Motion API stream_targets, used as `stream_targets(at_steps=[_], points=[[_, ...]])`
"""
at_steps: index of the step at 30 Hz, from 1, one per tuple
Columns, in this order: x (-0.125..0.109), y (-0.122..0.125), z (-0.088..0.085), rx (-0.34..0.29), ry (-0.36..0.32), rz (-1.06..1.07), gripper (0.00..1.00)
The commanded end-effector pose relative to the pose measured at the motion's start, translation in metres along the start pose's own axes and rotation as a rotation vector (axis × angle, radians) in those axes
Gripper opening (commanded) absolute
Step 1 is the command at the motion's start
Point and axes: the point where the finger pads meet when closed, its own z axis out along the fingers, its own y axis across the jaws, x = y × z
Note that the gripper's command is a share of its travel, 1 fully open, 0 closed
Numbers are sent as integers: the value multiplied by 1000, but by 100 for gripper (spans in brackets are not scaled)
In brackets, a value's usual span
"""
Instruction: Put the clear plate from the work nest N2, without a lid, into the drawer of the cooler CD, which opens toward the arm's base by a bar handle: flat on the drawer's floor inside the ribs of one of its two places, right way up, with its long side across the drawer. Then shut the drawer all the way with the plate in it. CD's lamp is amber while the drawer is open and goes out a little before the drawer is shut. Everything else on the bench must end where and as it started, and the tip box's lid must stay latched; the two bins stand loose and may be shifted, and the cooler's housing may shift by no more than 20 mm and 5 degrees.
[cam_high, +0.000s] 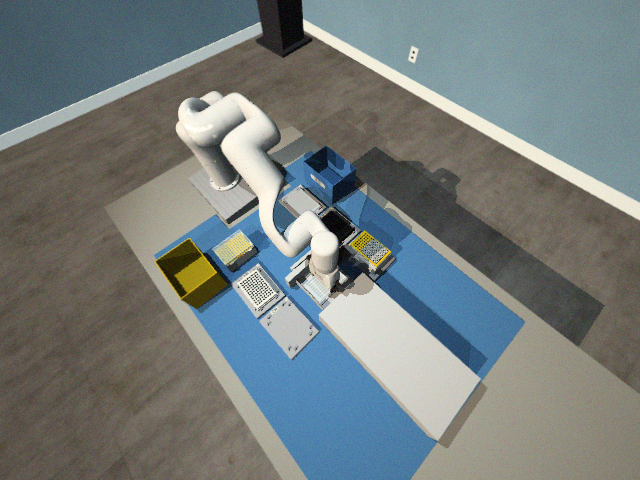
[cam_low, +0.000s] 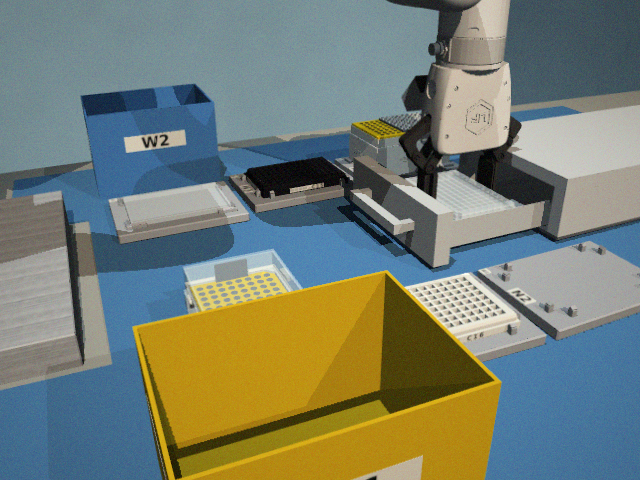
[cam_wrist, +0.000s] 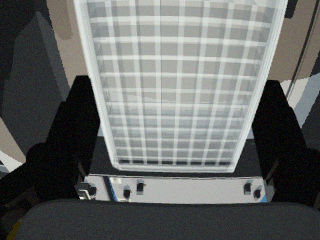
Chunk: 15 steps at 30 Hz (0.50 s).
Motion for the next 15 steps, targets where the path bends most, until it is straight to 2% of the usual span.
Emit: stream_targets(at_steps=[1, 15], points=[[0, 2, -3, -5, 0, 0, 0], [0, 2, 1, -5, 0, 0, 0]])
